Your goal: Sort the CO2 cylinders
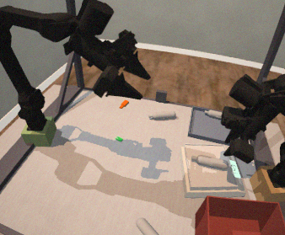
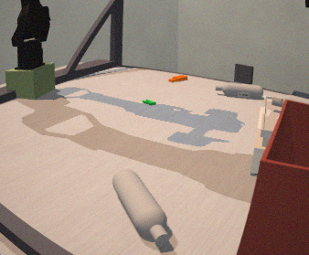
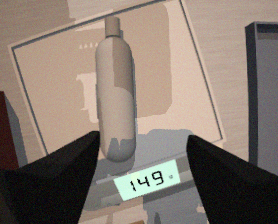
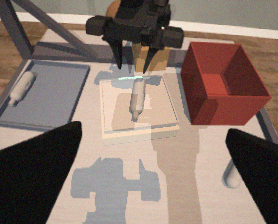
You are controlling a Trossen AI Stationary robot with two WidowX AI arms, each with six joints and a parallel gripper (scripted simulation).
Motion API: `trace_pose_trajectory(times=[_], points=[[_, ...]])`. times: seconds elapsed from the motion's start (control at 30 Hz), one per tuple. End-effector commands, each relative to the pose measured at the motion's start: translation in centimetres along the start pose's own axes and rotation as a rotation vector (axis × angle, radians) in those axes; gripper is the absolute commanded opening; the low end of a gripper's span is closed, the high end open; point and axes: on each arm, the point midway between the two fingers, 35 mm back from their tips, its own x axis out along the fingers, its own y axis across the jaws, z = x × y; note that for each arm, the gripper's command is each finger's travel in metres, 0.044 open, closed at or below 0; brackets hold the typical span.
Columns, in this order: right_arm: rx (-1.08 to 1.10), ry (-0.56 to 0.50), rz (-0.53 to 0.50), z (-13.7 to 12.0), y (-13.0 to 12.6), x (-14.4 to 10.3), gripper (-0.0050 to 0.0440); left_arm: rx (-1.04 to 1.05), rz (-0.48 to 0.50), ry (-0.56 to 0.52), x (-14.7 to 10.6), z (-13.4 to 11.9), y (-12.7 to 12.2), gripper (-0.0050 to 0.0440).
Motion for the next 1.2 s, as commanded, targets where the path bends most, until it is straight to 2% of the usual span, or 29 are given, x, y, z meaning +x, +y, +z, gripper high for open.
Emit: trace_pose_trajectory(times=[0.0,0.13,0.33,0.53,1.17], points=[[0.000,-0.016,-0.002,-2.1,-0.2,-2.8,0.0440,-0.056,0.009,0.008,1.7,3.5,1.2,0.0254],[0.002,-0.016,-0.004,-2.8,-0.2,-3.3,0.0440,-0.086,0.018,0.016,2.7,4.6,2.1,0.0254],[0.002,-0.012,-0.004,-3.0,-0.2,-3.2,0.0440,-0.095,0.023,0.022,3.2,4.9,2.4,0.0254],[0.002,-0.008,-0.004,-3.0,-0.2,-3.1,0.0440,-0.095,0.023,0.046,4.0,4.0,2.4,0.0254],[0.003,-0.017,-0.005,-2.5,-0.2,-3.1,0.0440,-0.094,0.023,0.045,6.5,3.9,2.5,0.0254]])
